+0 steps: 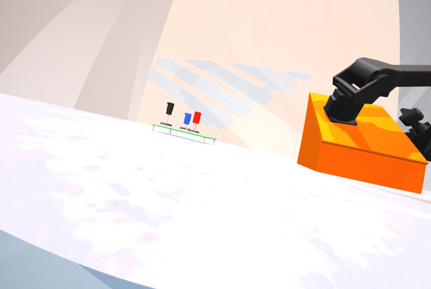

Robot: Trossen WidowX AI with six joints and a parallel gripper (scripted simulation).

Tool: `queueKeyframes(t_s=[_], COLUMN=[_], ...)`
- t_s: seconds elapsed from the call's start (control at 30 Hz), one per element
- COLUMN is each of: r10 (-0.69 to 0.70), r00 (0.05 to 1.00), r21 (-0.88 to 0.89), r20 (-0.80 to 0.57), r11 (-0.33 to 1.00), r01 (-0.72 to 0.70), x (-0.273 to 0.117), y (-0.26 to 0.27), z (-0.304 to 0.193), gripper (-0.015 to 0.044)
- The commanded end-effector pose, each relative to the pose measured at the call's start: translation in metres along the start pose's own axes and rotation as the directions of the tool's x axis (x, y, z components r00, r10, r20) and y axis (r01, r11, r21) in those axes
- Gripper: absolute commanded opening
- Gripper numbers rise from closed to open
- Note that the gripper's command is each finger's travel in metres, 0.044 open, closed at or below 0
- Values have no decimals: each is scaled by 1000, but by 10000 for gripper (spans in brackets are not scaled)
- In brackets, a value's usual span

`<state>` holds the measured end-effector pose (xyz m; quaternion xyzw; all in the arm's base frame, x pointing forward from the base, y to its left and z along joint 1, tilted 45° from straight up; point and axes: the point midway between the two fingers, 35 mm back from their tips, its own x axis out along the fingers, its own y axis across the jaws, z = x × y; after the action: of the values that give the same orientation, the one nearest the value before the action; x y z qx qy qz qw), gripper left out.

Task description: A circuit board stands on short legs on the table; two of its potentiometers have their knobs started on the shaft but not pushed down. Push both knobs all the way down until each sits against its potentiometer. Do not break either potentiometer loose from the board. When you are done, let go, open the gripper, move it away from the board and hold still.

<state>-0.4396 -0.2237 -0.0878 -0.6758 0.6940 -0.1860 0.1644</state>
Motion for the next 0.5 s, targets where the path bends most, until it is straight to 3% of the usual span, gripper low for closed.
queueKeyframes(t_s=[0.0,0.27,0.47], r10=[0,-6,-53], r00=[1000,1000,995], r21=[3,110,196], r20=[0,11,79], r11=[1000,994,980], r01=[0,4,37], x=[1,36,96], y=[0,-10,-30], z=[0,-1,16], gripper=[374,164,6])
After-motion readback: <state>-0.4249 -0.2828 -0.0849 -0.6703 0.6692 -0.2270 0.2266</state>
